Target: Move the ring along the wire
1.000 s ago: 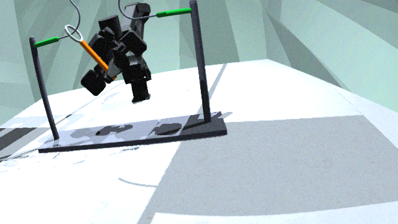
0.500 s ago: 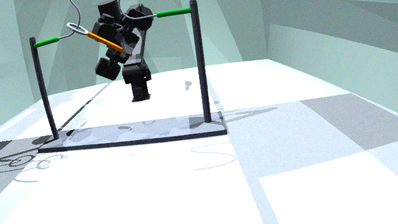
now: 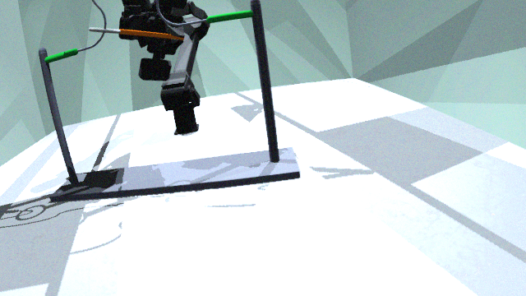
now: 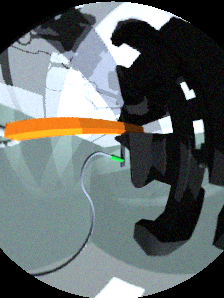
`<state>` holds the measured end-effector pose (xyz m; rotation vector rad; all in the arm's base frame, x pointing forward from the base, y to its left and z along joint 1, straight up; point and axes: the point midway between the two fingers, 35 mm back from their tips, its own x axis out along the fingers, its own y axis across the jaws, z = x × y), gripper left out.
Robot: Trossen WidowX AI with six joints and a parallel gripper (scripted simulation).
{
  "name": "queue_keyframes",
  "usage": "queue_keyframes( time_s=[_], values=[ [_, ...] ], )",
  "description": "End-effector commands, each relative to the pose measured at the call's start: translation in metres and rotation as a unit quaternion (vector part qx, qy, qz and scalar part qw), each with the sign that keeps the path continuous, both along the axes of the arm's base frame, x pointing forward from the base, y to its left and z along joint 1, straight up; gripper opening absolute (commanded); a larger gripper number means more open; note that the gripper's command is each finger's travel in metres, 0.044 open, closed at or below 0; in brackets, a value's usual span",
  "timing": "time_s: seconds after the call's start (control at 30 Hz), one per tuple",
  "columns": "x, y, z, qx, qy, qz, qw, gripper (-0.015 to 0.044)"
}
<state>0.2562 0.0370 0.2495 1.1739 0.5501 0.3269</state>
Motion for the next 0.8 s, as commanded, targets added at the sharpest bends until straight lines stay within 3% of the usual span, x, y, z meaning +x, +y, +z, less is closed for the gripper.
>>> queue_keyframes(
  time_s=[0.0,0.77],
  values=[
    [-0.001,0.004,0.014,0.036,-0.004,0.005,0.999,-0.0150],
    [-0.002,0.005,0.088,0.271,-0.016,0.008,0.962,-0.0150]
  ],
)
